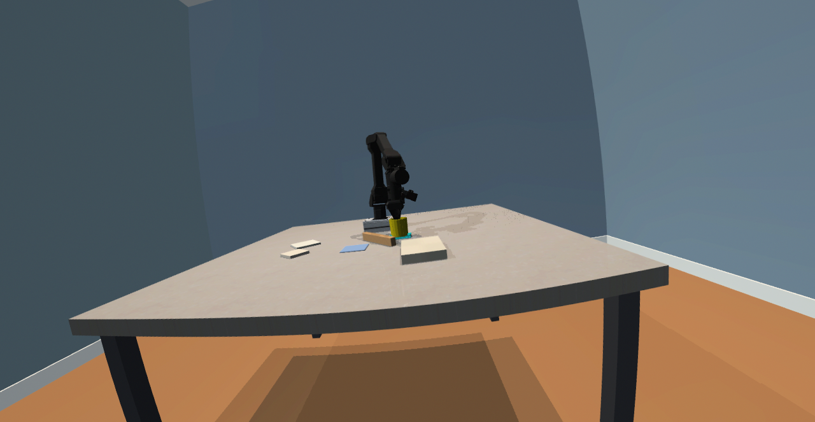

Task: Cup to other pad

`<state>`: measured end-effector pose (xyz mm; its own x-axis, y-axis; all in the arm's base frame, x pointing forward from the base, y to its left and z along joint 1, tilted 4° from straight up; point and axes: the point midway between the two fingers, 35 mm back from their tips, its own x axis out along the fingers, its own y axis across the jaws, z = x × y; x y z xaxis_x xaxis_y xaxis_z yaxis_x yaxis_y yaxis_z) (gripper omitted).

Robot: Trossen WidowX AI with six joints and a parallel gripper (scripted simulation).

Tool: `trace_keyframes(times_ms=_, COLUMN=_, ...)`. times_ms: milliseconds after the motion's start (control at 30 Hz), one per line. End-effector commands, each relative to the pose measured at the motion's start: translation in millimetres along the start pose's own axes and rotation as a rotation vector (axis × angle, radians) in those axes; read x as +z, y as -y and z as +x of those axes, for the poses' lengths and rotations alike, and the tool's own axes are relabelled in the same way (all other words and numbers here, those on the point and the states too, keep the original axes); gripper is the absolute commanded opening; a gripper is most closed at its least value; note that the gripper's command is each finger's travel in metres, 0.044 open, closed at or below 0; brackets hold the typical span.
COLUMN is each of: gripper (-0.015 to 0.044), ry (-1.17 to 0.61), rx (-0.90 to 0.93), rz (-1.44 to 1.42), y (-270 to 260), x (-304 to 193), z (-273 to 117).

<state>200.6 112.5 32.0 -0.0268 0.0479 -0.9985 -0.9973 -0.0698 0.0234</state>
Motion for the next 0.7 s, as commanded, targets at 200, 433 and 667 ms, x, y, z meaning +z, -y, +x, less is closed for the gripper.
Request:
trace_keyframes(times_ms=200, gripper=0.0147, ry=0.005, rx=-0.007, rz=0.000, y=3, x=1, z=-15)
trace_keyframes(times_ms=433, gripper=0.0147, ry=0.005, rx=-0.005, rz=0.000, y=2, x=1, z=-25)
trace_keyframes(times_ms=667, gripper=0.0147, ry=0.005, rx=-0.002, rz=0.001, y=1, x=0, z=-35)
